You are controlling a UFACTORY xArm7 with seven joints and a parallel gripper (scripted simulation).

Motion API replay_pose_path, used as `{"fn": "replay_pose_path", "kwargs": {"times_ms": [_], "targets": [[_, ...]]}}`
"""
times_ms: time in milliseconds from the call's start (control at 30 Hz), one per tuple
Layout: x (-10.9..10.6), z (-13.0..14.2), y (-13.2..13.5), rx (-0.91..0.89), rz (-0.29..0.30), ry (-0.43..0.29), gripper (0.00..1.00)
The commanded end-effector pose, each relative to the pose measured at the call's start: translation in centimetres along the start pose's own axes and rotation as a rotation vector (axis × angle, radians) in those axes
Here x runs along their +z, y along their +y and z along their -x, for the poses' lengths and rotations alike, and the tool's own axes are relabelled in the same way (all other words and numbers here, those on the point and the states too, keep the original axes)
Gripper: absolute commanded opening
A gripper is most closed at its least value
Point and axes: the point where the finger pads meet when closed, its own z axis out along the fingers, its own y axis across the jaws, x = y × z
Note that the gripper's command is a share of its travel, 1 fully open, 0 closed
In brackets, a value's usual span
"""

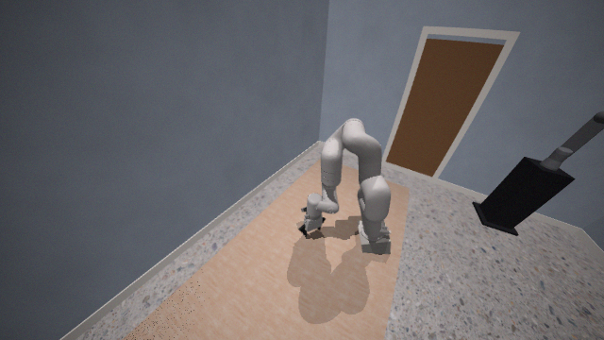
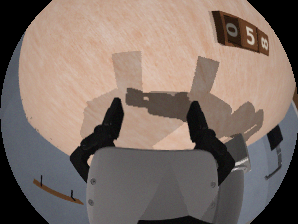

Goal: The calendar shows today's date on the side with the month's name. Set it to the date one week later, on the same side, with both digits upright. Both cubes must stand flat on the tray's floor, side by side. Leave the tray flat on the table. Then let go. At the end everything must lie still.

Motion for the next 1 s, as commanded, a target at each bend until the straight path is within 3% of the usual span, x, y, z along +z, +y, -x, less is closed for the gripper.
{"fn": "replay_pose_path", "kwargs": {"times_ms": [0, 767, 967], "targets": [[0.0, -0.1, -0.1, 0.000, -0.002, 0.001, 1.00], [-0.5, -0.1, -0.1, 0.000, -0.002, 0.001, 1.00], [-2.4, 0.0, -0.1, 0.000, -0.002, 0.001, 1.00]]}}
